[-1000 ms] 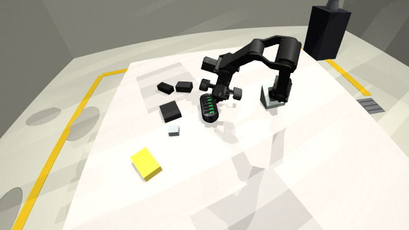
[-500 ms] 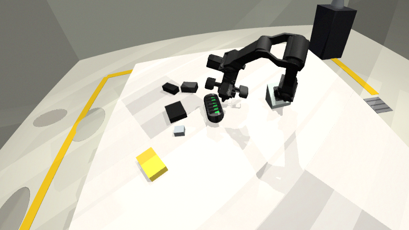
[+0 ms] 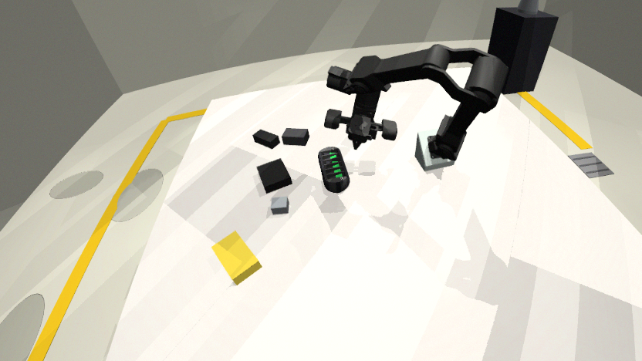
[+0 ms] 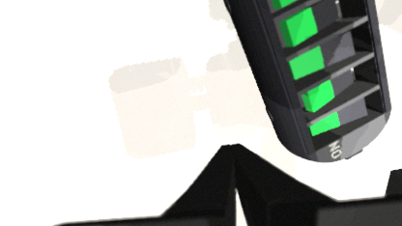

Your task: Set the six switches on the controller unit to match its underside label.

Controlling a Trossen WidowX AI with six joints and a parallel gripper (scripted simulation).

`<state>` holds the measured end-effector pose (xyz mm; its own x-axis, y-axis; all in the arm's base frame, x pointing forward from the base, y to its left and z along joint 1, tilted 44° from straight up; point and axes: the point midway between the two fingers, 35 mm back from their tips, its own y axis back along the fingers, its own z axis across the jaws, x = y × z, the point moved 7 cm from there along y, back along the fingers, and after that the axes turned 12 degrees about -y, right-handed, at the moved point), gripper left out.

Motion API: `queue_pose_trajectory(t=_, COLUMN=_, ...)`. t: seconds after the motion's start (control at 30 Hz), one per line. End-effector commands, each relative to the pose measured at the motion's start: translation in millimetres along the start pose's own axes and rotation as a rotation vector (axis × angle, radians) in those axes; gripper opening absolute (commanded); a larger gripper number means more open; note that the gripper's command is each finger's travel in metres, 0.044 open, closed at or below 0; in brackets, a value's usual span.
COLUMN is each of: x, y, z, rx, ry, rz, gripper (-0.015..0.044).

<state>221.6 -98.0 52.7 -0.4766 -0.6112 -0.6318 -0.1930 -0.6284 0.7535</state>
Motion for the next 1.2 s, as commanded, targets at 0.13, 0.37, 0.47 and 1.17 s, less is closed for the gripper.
queue_pose_trajectory(t=0.13, x=-44, y=-3, z=-50, rx=-0.134, ry=0.081, rz=0.031, gripper=0.0)
queue_pose_trajectory(t=0.37, x=-91, y=-16, z=-84, rx=-0.268, ry=0.153, rz=0.065, gripper=0.0)
queue_pose_trajectory(t=0.47, x=-107, y=-23, z=-94, rx=-0.331, ry=0.175, rz=0.081, gripper=0.0)
queue_pose_trajectory(t=1.17, x=-140, y=-37, z=-108, rx=-0.458, ry=0.211, rz=0.104, gripper=0.0)
